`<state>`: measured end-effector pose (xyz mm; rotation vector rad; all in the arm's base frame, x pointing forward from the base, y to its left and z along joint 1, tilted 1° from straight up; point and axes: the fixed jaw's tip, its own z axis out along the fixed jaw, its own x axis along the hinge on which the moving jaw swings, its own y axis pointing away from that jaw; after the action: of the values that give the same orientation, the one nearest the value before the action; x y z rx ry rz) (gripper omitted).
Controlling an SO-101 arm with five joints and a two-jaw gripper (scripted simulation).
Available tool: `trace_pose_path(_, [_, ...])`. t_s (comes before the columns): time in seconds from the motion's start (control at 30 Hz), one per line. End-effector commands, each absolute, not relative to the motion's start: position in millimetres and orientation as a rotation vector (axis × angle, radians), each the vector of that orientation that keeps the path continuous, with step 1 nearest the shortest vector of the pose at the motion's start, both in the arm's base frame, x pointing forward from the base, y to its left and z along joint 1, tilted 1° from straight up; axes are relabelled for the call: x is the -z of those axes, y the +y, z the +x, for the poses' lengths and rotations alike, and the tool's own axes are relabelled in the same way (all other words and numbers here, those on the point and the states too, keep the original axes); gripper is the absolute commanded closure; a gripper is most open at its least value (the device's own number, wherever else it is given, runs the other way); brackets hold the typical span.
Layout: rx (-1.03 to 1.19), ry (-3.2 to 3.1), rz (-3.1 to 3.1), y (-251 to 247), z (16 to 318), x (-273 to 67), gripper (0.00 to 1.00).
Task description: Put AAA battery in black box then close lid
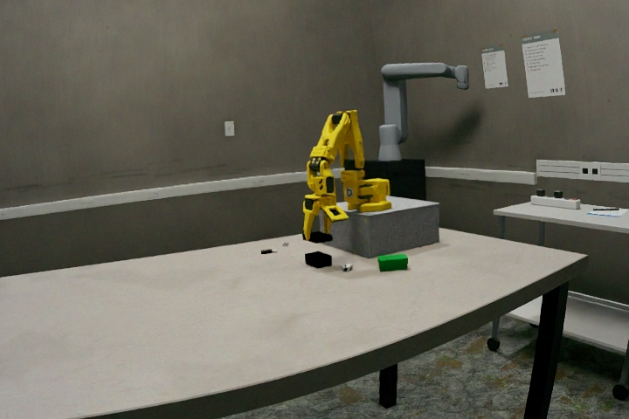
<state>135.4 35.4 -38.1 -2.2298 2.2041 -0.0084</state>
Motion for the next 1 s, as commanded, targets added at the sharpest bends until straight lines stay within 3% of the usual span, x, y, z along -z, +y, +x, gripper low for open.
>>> trace_pose_path(0.0, [0.008,2.203,-2.228,34.2,135.3,38.5,0.76])
trace_pose_path(0.97, [0.008,2.203,-2.228,34.4,135.7,46.8,0.76])
